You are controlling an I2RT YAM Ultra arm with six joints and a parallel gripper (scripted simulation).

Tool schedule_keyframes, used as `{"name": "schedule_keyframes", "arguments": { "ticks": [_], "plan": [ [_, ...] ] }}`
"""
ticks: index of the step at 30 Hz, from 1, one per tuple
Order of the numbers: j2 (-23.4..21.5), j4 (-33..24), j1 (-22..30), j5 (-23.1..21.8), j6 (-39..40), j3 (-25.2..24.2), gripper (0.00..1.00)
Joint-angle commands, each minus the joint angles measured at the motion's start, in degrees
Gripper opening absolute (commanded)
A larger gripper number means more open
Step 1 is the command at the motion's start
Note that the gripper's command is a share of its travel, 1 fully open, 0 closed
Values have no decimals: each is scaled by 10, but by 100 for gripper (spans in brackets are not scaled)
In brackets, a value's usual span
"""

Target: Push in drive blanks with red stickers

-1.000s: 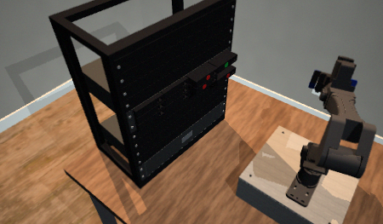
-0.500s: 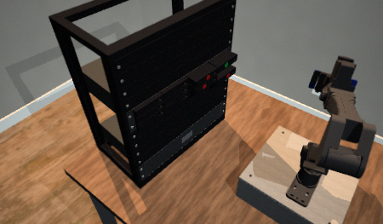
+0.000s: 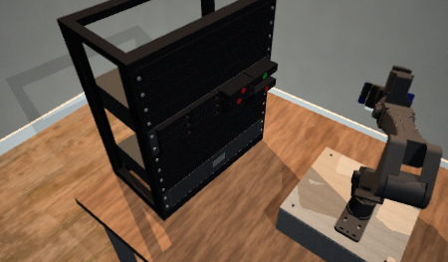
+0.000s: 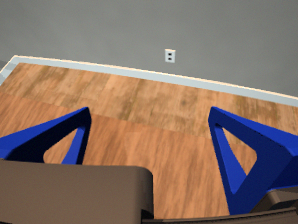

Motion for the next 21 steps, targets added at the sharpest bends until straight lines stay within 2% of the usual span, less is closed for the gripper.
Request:
{"name": "schedule_keyframes", "arguments": {
  "ticks": [1,4,8,18,20,21],
  "plan": [
    [-22,-4,19,7,22,-5,100],
    [-26,-2,26,8,28,8,100],
    [-36,-6,56,15,56,-15,100],
    [-82,-10,176,36,167,-32,100],
    [-82,-10,176,36,167,-32,100],
    [-92,-11,197,46,184,-26,100]
  ]
}}
